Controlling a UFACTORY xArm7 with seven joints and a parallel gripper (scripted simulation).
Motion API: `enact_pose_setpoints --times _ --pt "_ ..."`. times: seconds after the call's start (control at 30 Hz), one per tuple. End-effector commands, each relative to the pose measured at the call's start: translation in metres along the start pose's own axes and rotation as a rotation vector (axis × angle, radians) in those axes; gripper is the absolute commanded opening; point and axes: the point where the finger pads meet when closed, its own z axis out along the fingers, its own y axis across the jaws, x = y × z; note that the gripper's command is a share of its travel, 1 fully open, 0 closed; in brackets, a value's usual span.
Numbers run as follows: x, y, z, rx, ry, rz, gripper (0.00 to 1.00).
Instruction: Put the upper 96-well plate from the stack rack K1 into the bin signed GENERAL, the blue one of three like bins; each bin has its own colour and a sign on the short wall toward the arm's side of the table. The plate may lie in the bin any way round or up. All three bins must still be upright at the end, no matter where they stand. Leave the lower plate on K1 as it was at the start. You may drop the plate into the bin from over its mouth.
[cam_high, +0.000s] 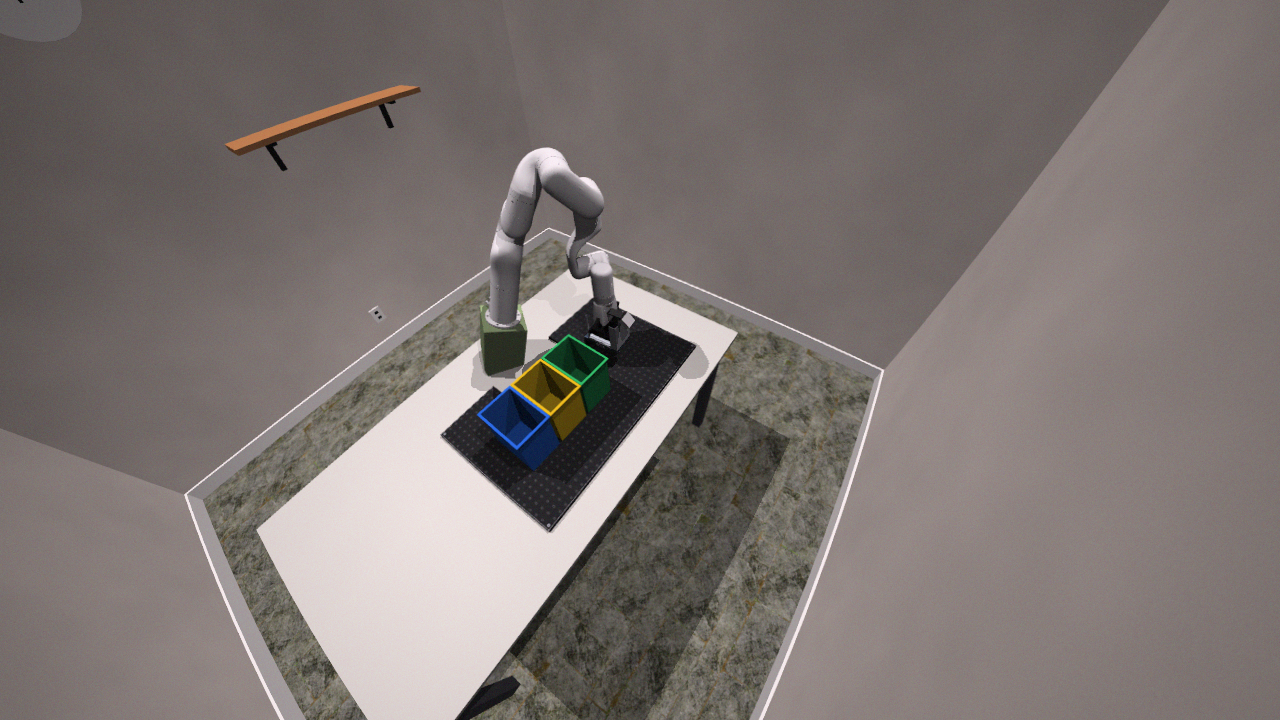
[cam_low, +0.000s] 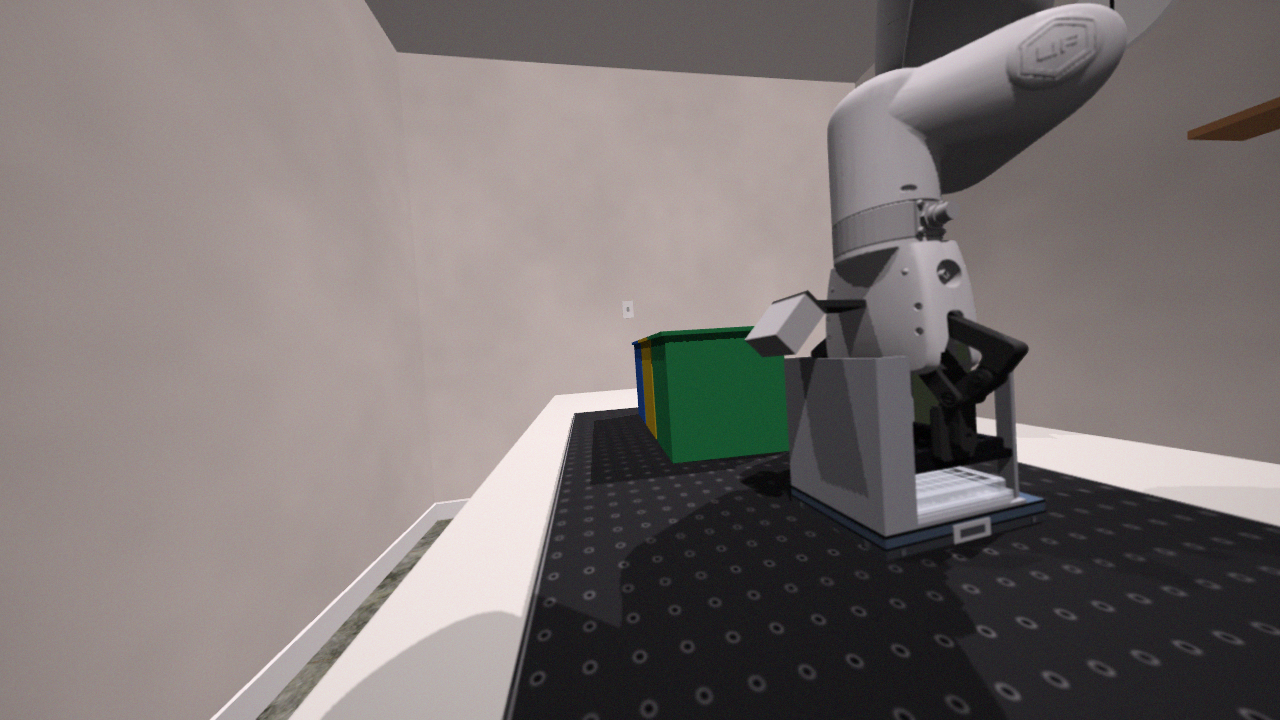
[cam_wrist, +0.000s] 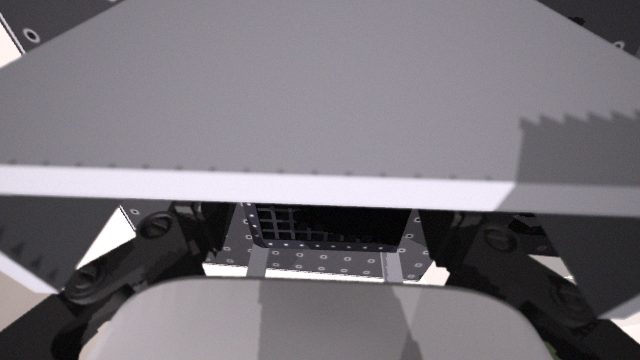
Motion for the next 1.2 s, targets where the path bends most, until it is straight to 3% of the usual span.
enact_pose_setpoints --times 0.0,0.17,1.17 --pt "0.001 -0.001 -0.001 -0.001 0.000 0.000 0.00" --pt "0.001 -0.001 -0.001 -0.001 0.000 0.000 0.00" --pt "0.001 -0.001 -0.048 -0.001 0.000 0.000 0.00"
